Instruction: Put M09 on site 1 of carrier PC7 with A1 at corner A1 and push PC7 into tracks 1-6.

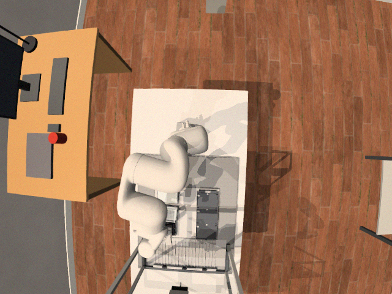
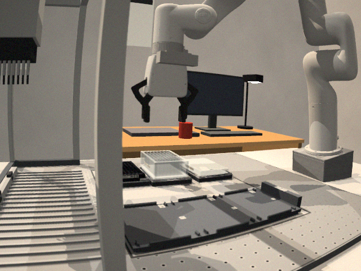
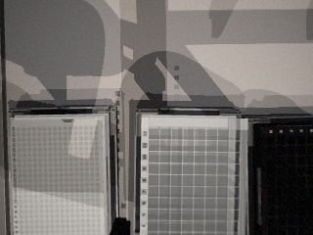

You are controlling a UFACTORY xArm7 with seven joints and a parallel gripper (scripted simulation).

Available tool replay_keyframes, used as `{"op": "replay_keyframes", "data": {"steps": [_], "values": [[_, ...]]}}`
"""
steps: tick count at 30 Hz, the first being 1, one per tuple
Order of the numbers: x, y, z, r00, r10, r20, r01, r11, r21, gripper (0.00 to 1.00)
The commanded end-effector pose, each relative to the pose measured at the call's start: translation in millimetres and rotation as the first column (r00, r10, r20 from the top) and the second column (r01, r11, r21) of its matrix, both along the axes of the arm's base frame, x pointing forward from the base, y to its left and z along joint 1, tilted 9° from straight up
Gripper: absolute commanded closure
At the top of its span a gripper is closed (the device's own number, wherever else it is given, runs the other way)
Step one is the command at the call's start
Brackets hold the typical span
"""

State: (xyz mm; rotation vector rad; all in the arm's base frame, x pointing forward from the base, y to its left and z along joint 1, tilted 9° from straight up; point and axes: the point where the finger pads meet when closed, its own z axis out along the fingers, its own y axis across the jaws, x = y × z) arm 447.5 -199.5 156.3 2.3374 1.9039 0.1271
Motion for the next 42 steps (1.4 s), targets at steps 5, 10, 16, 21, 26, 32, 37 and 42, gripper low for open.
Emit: {"op": "replay_keyframes", "data": {"steps": [5, 10, 16, 21, 26, 32, 37, 42], "values": [[3.1, -1.1, -9.5, 1.000, 0.000, 0.005, 0.000, 1.000, -0.001, 0.00], [4.3, -1.5, -17.8, 1.000, 0.000, 0.005, 0.000, 1.000, -0.001, 0.00], [5.7, -1.9, -27.7, 1.000, 0.000, 0.005, 0.000, 1.000, -0.001, 0.00], [6.5, -2.1, -32.6, 1.000, 0.000, 0.005, 0.000, 1.000, -0.001, 0.00], [7.7, -2.5, -40.9, 1.000, 0.000, 0.005, 0.000, 1.000, -0.001, 0.00], [9.1, -2.9, -50.8, 1.000, 0.000, 0.005, 0.000, 1.000, -0.001, 0.00], [9.2, -2.9, -50.8, 1.000, 0.000, 0.005, 0.000, 1.000, -0.001, 0.00], [9.2, -2.9, -50.8, 1.000, 0.000, 0.005, 0.000, 1.000, -0.001, 0.00]]}}
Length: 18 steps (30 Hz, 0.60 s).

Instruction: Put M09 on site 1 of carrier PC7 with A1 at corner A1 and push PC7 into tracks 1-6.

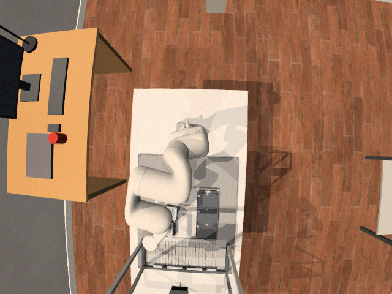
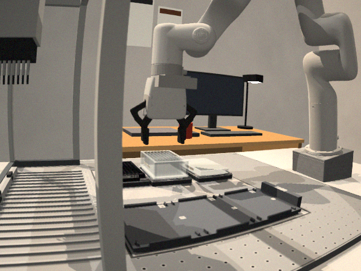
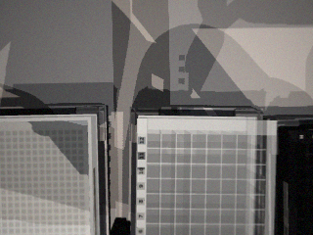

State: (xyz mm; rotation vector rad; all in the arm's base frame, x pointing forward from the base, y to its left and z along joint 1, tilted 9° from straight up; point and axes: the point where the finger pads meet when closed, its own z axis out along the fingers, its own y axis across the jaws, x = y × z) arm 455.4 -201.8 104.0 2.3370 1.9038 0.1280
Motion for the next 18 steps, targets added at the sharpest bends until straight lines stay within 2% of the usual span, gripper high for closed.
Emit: {"op": "replay_keyframes", "data": {"steps": [1, 18], "values": [[1.3, -0.6, 1.4, 1.000, 0.000, 0.004, 0.000, 1.000, -0.001, 0.00], [2.5, -1.0, -7.2, 1.000, 0.000, 0.004, 0.000, 1.000, -0.001, 0.00]]}}
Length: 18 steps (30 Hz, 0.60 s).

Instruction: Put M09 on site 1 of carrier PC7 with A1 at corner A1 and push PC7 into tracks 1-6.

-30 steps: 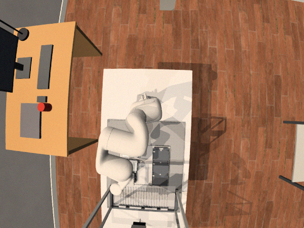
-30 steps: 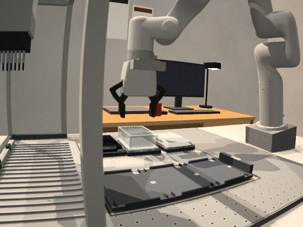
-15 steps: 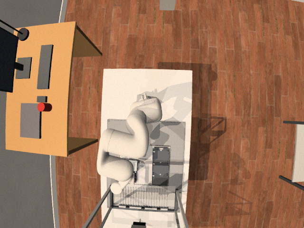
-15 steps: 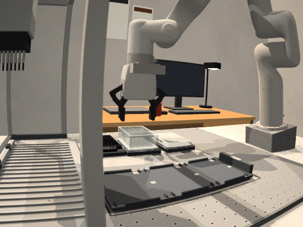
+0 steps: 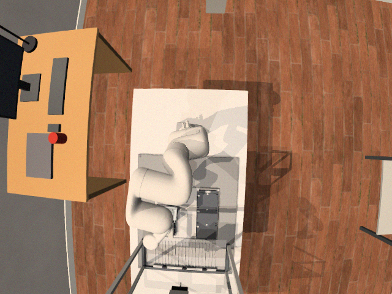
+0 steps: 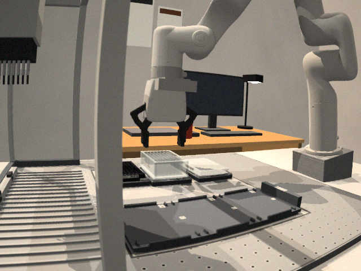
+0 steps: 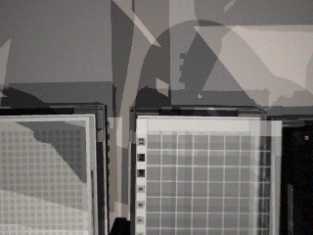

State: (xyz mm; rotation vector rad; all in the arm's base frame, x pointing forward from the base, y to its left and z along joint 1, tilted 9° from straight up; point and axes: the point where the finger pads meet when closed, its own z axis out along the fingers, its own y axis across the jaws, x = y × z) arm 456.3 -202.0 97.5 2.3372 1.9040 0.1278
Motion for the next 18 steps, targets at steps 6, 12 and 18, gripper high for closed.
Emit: {"op": "replay_keyframes", "data": {"steps": [6, 12, 18], "values": [[2.2, -0.9, -4.6, 1.000, 0.000, 0.004, 0.000, 1.000, -0.001, 0.00], [2.6, -1.0, -7.3, 1.000, 0.000, 0.004, 0.000, 1.000, -0.001, 0.00], [3.2, -1.2, -11.2, 1.000, 0.000, 0.004, 0.000, 1.000, -0.001, 0.00]]}}
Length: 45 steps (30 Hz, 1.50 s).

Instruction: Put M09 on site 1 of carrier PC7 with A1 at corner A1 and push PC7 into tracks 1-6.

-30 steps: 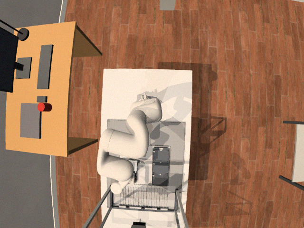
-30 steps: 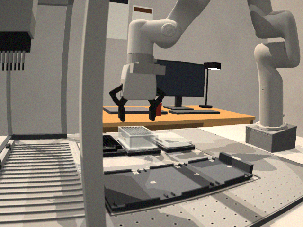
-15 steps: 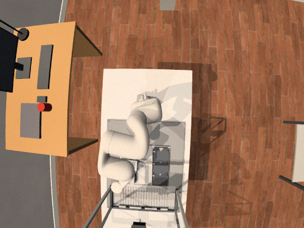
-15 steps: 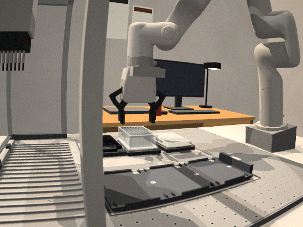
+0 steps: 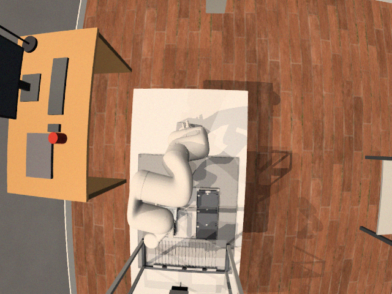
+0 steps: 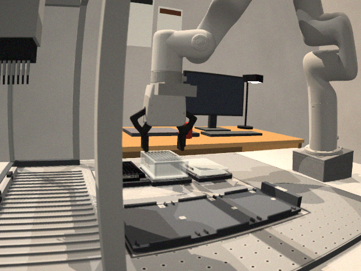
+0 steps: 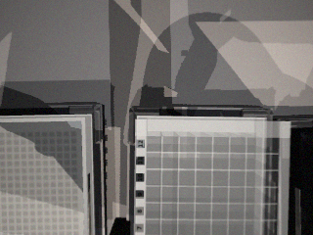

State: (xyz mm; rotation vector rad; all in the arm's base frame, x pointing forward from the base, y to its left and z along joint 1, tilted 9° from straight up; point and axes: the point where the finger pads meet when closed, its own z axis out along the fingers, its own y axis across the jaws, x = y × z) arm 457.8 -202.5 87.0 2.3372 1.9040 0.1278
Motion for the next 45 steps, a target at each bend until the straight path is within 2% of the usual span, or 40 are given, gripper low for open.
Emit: {"op": "replay_keyframes", "data": {"steps": [1, 45], "values": [[1.8, -0.8, -1.4, 1.000, 0.000, 0.004, 0.000, 1.000, -0.001, 0.00], [5.4, -1.9, -26.4, 1.000, 0.000, 0.004, 0.000, 1.000, -0.001, 0.00]]}}
